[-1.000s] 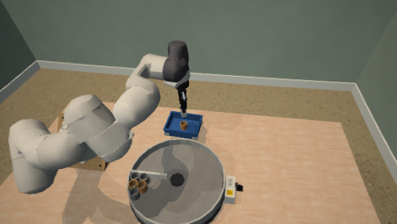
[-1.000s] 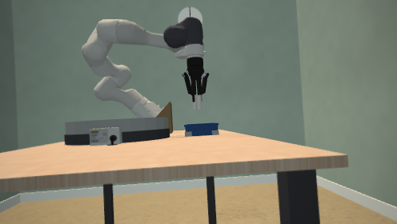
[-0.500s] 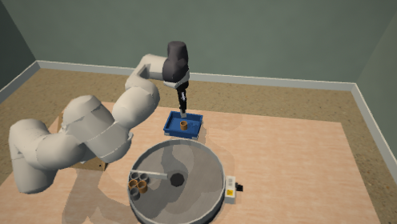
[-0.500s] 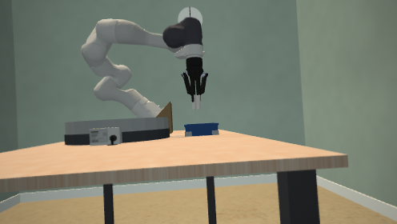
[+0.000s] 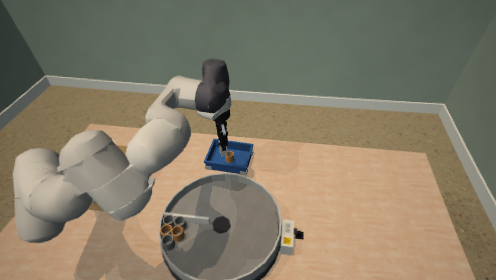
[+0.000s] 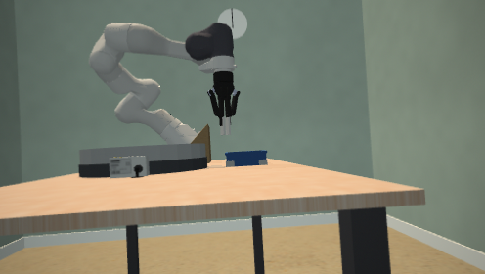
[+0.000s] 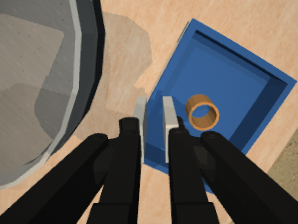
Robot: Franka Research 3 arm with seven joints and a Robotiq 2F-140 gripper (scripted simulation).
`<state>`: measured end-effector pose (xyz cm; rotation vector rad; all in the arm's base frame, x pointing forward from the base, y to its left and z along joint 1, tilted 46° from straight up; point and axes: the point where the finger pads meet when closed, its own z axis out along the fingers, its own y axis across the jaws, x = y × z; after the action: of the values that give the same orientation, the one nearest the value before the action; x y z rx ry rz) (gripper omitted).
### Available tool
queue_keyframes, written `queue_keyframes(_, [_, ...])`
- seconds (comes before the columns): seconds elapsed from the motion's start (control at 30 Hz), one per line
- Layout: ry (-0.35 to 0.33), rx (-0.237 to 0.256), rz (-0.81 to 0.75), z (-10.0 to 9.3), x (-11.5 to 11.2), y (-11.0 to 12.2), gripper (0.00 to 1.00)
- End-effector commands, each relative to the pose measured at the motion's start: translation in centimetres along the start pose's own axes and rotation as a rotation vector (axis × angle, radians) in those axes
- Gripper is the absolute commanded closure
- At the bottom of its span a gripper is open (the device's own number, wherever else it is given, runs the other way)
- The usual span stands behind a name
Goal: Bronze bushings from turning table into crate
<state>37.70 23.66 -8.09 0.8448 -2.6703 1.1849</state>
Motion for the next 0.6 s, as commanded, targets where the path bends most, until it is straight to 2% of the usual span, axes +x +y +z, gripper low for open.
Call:
queue_keyframes(0.0, [-0.005,-0.012,-0.042,-0.2,1.2,-1.6,0.9])
queue_keyframes(0.37, [-0.005,-0.011,-0.147,-0.1,8.1,-10.7,0.9])
queue_keyframes(0.43, [-0.005,-0.011,-0.147,-0.1,8.1,-10.7,0.9])
queue_keyframes(0.57, [-0.005,-0.01,-0.186,0.0,10.6,-14.1,0.9])
